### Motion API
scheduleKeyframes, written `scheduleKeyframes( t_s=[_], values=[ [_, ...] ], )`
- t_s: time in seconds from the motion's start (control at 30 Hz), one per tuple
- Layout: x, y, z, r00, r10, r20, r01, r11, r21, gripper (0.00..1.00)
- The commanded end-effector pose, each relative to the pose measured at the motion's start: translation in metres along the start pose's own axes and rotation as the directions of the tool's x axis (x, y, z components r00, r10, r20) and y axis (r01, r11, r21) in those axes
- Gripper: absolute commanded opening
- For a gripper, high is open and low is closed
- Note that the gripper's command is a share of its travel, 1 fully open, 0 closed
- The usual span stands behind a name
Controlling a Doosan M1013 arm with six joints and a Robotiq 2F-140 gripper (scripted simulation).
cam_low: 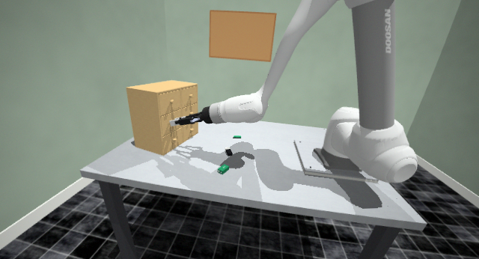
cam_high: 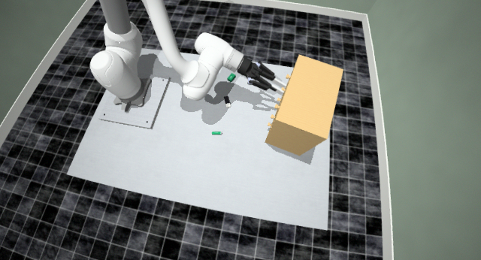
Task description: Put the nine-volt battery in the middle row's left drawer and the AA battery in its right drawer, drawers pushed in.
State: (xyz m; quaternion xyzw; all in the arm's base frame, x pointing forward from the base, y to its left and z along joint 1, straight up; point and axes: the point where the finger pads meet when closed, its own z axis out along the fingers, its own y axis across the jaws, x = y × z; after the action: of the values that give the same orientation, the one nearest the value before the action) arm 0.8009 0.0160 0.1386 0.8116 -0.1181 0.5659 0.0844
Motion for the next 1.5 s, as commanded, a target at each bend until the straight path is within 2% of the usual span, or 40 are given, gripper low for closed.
scheduleKeyframes(
  t_s=[0.0,0.6,0.63,1.47],
  values=[
    [0.0001,0.0000,0.0000,1.000,0.000,0.000,0.000,1.000,0.000,0.20],
    [0.0001,0.0000,0.0000,1.000,0.000,0.000,0.000,1.000,0.000,0.20],
    [0.0001,0.0000,0.0000,1.000,0.000,0.000,0.000,1.000,0.000,0.08],
    [0.0001,0.0000,-0.0001,1.000,0.000,0.000,0.000,1.000,0.000,0.08]
  ],
)
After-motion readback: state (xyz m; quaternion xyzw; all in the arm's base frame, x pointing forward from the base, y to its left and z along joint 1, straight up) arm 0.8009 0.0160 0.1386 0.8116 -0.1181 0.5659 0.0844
